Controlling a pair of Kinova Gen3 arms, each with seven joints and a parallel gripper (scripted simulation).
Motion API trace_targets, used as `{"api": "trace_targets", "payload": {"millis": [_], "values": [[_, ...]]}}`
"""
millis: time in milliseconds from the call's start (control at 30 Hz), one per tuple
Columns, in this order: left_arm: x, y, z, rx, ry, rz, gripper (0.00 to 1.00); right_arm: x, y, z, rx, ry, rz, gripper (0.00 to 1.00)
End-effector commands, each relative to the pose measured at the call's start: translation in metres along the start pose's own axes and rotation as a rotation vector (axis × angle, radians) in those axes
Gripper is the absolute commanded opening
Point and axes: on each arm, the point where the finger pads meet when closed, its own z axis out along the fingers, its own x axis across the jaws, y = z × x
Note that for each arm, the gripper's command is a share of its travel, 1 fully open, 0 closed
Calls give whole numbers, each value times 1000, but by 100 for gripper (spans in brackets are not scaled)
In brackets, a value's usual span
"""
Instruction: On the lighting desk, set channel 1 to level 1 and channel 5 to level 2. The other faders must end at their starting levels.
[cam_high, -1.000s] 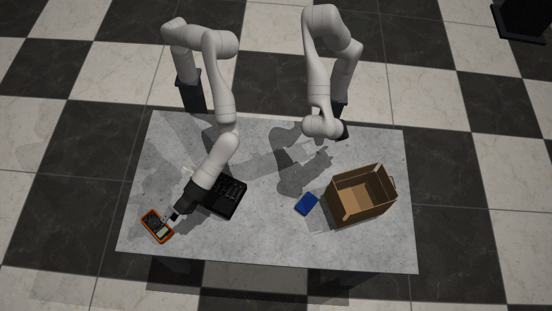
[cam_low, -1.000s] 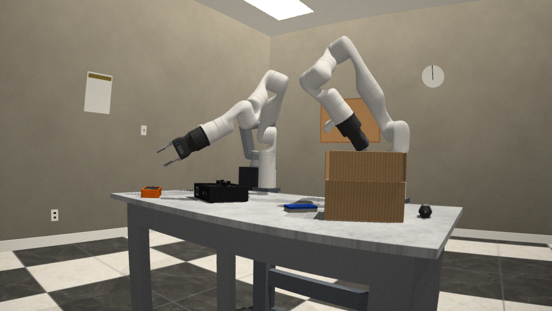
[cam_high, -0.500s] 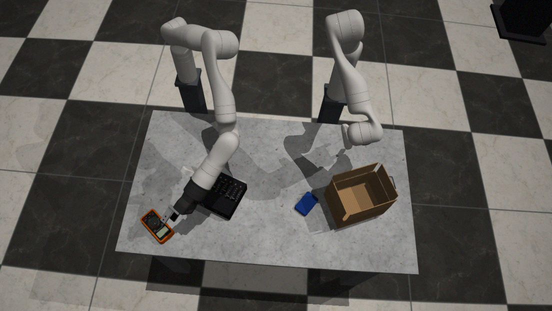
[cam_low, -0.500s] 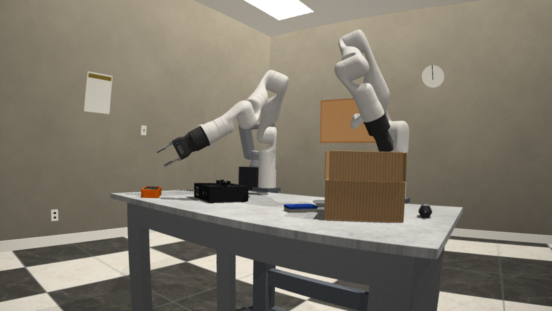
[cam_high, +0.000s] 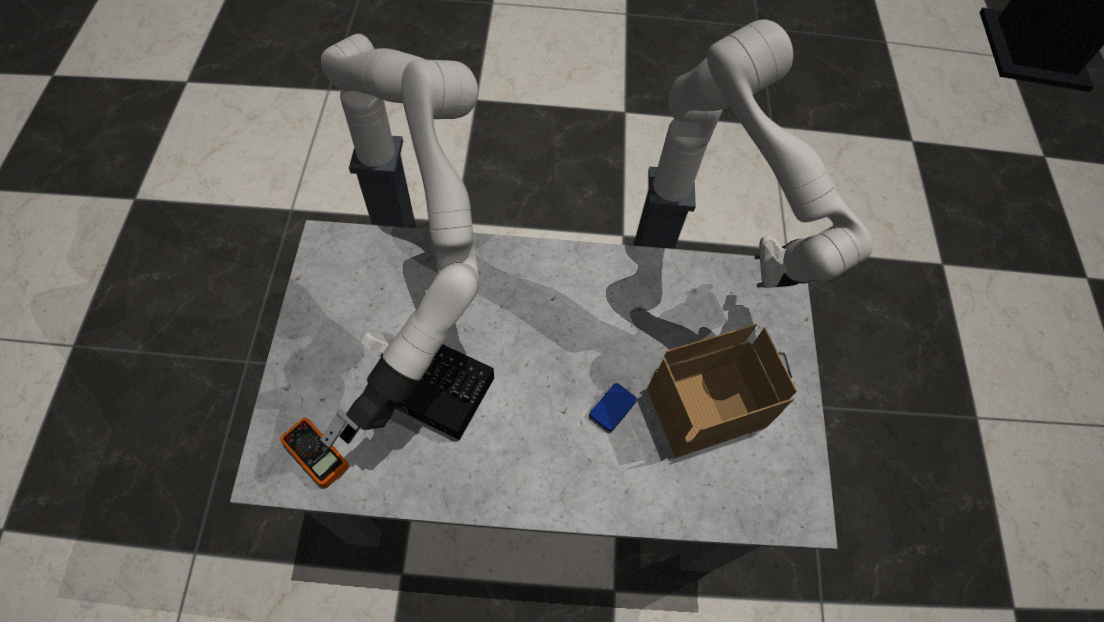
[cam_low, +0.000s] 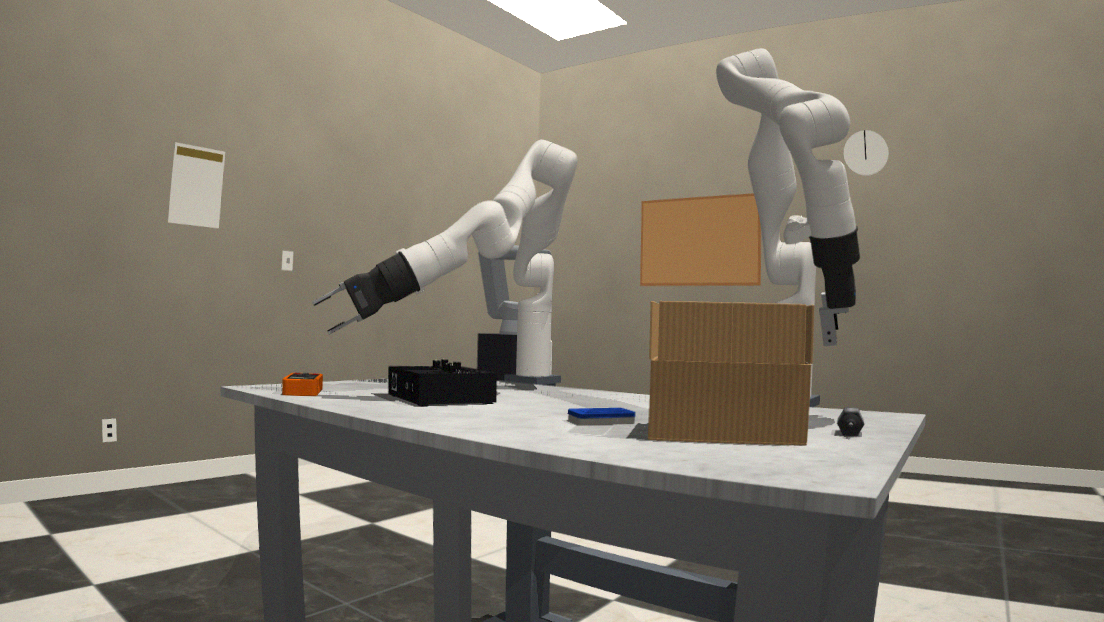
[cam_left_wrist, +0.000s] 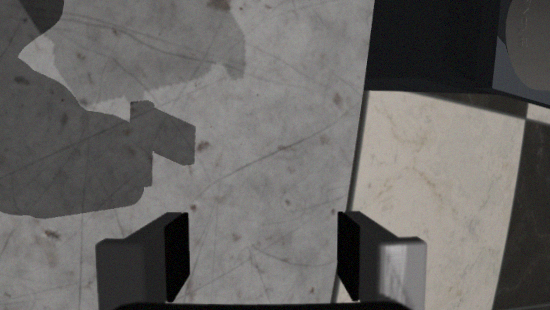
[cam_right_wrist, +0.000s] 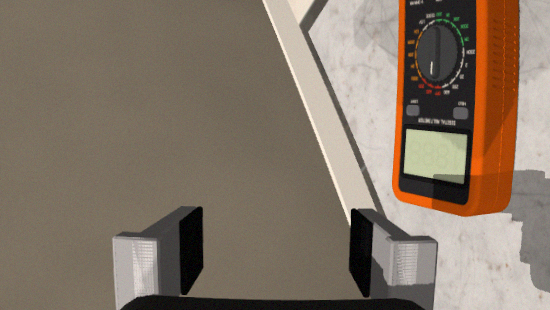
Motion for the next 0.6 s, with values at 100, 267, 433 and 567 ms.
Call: {"api": "trace_targets", "payload": {"millis": [100,267,433,567], "values": [[8,51,8,90,-50,9,100,-1,0,-1,-1,-1,2,100],[21,91,17,138,-101,37,100,-1,0,-1,-1,-1,2,100],[39,130,27,170,-157,61,100,-1,0,-1,-1,-1,2,100],[47,144,32,179,-180,69,100,-1,0,-1,-1,-1,2,100]]}}
